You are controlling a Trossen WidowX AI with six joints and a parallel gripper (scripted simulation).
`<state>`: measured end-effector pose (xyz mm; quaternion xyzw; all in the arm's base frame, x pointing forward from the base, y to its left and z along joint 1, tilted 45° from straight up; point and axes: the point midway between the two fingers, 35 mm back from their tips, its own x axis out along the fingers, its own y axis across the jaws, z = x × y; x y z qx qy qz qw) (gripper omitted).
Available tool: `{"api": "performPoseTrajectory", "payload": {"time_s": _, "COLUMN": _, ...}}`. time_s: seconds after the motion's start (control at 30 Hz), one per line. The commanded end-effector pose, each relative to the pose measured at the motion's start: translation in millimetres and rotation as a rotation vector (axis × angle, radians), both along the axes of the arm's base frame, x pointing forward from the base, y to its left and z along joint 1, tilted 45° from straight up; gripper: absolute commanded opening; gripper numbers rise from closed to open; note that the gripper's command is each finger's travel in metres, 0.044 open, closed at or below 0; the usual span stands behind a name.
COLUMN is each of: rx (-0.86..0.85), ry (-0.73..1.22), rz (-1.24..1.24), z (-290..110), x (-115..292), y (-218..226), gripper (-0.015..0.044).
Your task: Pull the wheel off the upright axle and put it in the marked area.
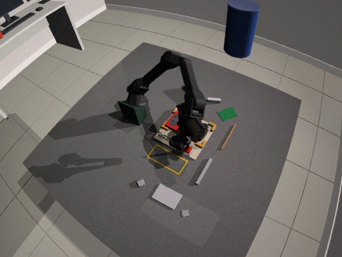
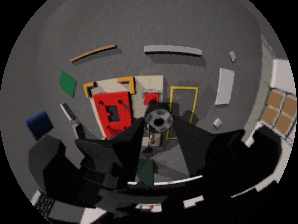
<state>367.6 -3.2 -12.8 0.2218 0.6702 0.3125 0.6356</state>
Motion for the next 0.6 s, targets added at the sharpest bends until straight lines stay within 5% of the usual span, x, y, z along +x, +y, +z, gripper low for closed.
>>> {"api": "performPoseTrajectory", "payload": {"time_s": 0.0, "rx": -0.006, "ry": 0.009, "rz": -0.001, "z": -14.1, "x": -9.4, "y": -16.4, "gripper": 0.0000}}
{"api": "performPoseTrajectory", "payload": {"time_s": 0.57, "rx": -0.009, "ry": 0.006, "rz": 0.005, "z": -56.8, "x": -50.2, "y": -75.2, "gripper": 0.0000}}
